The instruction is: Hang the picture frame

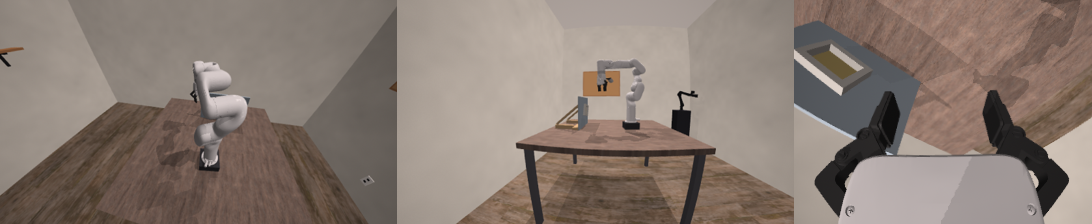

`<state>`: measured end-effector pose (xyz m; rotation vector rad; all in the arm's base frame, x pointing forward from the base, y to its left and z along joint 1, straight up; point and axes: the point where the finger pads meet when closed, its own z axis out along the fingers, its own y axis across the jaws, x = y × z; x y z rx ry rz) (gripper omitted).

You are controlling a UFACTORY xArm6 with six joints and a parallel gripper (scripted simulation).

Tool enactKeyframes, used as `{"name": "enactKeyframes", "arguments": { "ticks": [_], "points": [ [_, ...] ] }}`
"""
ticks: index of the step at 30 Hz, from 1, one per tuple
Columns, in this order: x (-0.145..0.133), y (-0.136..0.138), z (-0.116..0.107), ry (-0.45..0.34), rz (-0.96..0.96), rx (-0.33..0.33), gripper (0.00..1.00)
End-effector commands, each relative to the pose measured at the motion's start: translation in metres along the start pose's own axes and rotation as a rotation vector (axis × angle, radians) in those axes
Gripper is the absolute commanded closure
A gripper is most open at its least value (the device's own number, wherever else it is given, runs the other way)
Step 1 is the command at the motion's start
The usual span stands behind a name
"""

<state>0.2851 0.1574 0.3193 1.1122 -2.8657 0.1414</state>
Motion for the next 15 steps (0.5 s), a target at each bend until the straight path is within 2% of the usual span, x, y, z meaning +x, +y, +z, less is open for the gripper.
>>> {"name": "enactKeyframes", "arguments": {
  "ticks": [1, 7, 13, 15],
  "points": [
    [0.0, 0.005, 0.005, 0.006, 0.041, -0.04, 0.0],
    [0.002, 0.022, 0.022, 0.038, 0.163, -0.155, 0.0],
    [0.002, 0.044, 0.04, 0.091, 0.336, -0.309, 0.0],
    [0.002, 0.044, 0.04, 0.091, 0.336, -0.309, 0.0]
  ]
}}
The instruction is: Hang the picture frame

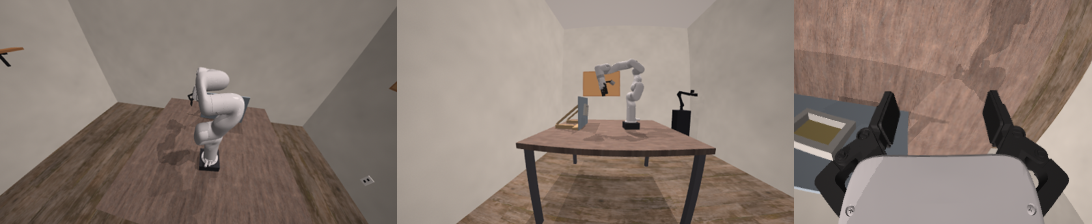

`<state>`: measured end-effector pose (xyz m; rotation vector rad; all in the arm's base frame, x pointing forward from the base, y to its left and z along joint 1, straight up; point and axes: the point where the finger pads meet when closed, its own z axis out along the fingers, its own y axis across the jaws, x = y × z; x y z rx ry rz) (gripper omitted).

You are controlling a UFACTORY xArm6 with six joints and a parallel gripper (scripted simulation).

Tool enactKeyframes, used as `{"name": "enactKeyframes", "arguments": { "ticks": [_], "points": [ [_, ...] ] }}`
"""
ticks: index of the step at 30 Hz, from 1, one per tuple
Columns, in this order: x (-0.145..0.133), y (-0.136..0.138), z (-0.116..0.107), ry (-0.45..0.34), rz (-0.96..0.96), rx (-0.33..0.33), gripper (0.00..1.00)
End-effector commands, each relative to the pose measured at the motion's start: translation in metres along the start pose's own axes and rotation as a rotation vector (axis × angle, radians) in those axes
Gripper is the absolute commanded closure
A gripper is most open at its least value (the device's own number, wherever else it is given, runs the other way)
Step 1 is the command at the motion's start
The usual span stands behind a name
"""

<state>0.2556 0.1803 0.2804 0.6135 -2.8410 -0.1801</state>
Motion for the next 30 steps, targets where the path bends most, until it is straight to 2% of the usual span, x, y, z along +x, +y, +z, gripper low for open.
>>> {"name": "enactKeyframes", "arguments": {
  "ticks": [1, 8, 14, 15, 17, 30],
  "points": [
    [0.001, 0.007, 0.008, 0.014, 0.07, -0.064, 0.0],
    [0.002, 0.03, 0.029, 0.106, 0.337, -0.281, 0.0],
    [-0.003, 0.049, 0.038, 0.206, 0.591, -0.478, 0.0],
    [-0.005, 0.051, 0.039, 0.224, 0.634, -0.51, 0.0],
    [-0.005, 0.051, 0.039, 0.224, 0.634, -0.51, 0.0],
    [-0.036, 0.067, 0.031, 0.473, 1.143, -0.9, 0.0]
  ]
}}
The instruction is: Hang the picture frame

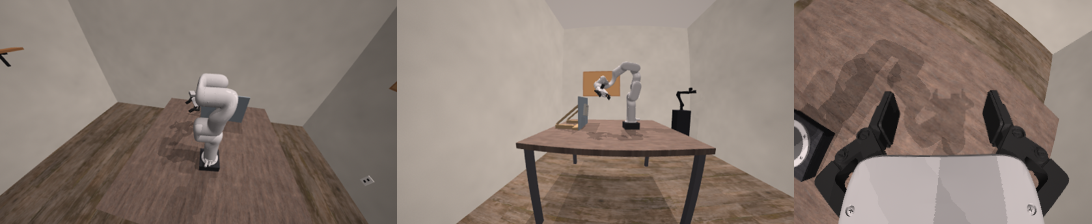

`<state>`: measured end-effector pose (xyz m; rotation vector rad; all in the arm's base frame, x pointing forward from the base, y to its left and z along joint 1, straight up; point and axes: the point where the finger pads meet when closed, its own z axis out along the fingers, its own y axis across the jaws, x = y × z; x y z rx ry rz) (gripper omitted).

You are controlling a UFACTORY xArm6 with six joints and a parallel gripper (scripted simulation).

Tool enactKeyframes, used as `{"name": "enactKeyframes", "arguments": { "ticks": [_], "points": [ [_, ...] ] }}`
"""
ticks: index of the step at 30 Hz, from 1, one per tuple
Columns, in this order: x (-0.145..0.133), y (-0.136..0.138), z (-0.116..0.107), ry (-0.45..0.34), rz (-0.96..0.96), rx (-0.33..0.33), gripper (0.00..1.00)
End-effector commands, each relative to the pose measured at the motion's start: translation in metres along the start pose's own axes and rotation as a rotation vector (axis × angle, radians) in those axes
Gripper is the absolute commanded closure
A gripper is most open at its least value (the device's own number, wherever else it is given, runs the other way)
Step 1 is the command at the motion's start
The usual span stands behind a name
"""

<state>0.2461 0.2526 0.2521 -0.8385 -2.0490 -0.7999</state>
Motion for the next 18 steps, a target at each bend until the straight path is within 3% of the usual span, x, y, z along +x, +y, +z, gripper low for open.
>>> {"name": "enactKeyframes", "arguments": {
  "ticks": [1, 18],
  "points": [
    [-0.001, 0.012, -0.001, 0.069, 0.151, -0.113, 0.0],
    [-0.014, 0.039, -0.018, 0.248, 0.477, -0.336, 0.0]
  ]
}}
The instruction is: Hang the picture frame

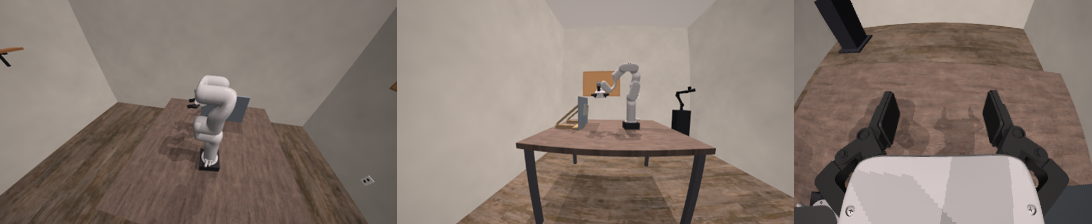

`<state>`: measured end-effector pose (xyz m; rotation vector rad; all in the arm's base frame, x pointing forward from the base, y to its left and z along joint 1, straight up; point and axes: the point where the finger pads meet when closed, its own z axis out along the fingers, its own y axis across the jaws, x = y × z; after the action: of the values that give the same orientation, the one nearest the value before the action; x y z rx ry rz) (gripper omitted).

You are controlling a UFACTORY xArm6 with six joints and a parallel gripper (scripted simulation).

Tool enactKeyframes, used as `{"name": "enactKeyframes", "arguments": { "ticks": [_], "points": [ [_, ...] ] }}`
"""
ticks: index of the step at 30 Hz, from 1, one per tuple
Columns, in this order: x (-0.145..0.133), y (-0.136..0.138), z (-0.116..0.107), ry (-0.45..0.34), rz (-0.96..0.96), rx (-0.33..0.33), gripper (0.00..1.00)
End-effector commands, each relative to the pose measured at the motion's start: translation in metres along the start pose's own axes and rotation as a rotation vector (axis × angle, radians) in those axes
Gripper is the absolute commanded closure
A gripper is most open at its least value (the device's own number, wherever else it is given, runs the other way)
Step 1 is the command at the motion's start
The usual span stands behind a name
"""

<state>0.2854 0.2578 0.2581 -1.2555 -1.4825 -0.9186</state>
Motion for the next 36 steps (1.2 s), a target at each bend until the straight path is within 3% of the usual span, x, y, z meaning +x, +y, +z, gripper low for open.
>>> {"name": "enactKeyframes", "arguments": {
  "ticks": [1, 23, 28, 36],
  "points": [
    [0.001, 0.006, -0.002, 0.026, 0.044, -0.033, 0.0],
    [0.001, 0.012, -0.006, 0.062, 0.102, -0.071, 0.0],
    [0.001, 0.021, -0.011, 0.111, 0.179, -0.121, 0.0],
    [-0.003, 0.046, -0.03, 0.255, 0.385, -0.252, 0.0]
  ]
}}
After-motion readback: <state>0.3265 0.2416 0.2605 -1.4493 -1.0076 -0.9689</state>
